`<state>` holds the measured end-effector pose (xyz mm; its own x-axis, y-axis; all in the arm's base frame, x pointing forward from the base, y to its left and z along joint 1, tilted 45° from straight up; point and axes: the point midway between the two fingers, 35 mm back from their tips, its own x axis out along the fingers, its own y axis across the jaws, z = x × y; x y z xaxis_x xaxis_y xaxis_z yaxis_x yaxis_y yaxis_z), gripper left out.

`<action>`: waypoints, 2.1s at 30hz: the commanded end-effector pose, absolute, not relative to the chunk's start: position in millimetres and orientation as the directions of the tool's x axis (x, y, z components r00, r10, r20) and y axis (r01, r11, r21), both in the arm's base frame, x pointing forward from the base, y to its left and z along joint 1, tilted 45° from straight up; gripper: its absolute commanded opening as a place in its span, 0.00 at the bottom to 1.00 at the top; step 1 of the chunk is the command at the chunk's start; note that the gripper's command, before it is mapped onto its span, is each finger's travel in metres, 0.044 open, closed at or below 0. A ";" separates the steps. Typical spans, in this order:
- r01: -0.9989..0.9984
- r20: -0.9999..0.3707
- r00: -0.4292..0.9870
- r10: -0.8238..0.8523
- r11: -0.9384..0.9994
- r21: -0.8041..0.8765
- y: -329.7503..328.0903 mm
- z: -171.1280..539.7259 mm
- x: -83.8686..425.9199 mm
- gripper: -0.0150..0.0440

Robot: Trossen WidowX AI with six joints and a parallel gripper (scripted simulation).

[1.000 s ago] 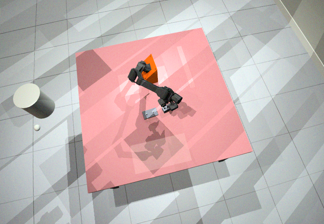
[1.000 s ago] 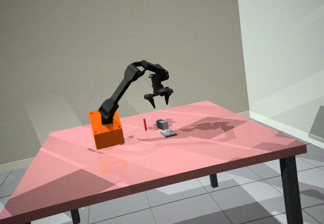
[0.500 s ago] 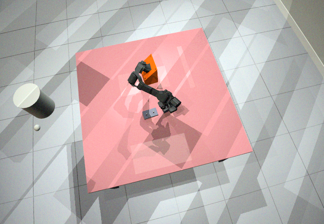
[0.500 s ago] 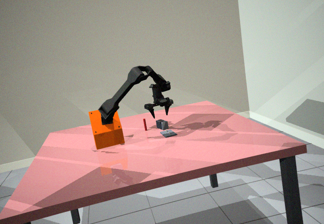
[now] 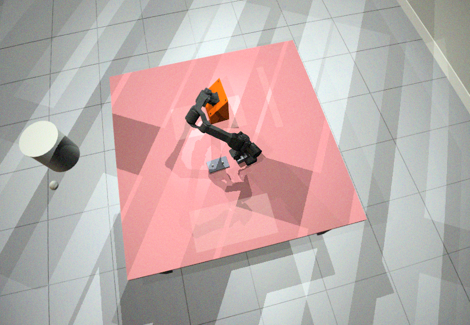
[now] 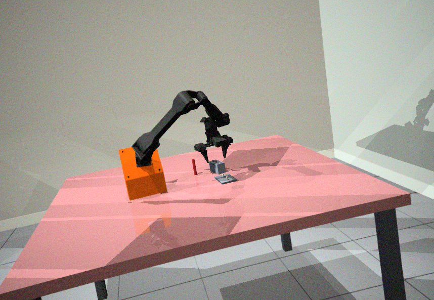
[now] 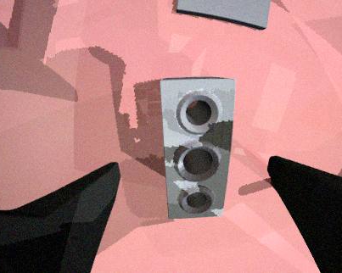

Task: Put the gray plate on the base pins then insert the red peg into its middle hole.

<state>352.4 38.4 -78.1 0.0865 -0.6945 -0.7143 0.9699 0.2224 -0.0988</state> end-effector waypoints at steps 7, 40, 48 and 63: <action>0.969 -0.711 0.089 -0.698 0.227 -0.102 26.4 -90.8 353.7 1.00; 0.969 -0.709 0.089 -0.700 0.226 -0.102 3.3 -112.9 354.7 0.47; 0.969 -0.709 0.089 -0.700 0.226 -0.102 3.3 -112.9 354.7 0.38; 0.955 -0.721 0.117 -0.683 0.278 -0.108 15.3 -107.2 360.3 0.25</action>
